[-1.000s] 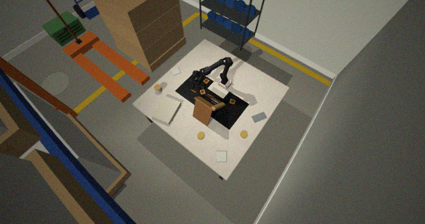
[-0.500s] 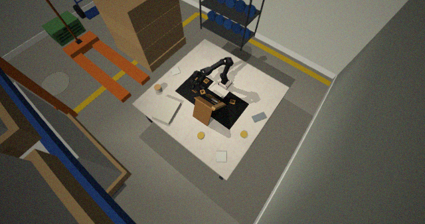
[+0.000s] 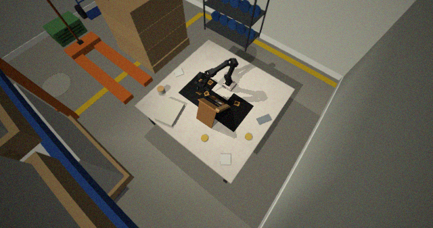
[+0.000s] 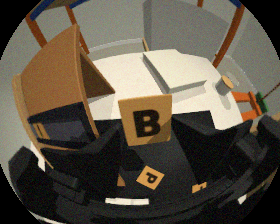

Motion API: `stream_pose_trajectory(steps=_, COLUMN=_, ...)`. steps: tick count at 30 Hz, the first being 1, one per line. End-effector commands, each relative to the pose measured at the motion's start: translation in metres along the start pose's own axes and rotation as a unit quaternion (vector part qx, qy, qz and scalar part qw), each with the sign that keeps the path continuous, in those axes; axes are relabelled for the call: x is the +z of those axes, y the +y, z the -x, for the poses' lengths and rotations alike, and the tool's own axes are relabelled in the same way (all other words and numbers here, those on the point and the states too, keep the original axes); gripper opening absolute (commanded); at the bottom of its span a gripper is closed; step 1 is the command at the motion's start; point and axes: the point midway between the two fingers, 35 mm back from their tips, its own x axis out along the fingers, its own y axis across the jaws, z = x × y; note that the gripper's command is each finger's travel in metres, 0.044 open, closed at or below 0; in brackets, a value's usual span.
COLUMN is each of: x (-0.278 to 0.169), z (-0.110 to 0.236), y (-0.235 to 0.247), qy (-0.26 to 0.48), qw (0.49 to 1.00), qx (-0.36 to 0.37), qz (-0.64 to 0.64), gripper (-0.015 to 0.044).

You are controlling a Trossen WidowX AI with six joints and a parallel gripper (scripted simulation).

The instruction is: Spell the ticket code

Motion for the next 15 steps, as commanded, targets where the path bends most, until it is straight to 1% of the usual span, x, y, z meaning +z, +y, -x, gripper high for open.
stream_pose_trajectory(steps=1, x=-0.0028, z=-0.0006, y=0.0027, qy=0.003, qw=1.0, qx=0.0, qz=-0.003, gripper=0.0)
stream_pose_trajectory(steps=15, x=-0.0022, z=-0.0005, y=0.0097, qy=0.003, qw=1.0, qx=0.0, qz=-0.003, gripper=0.0)
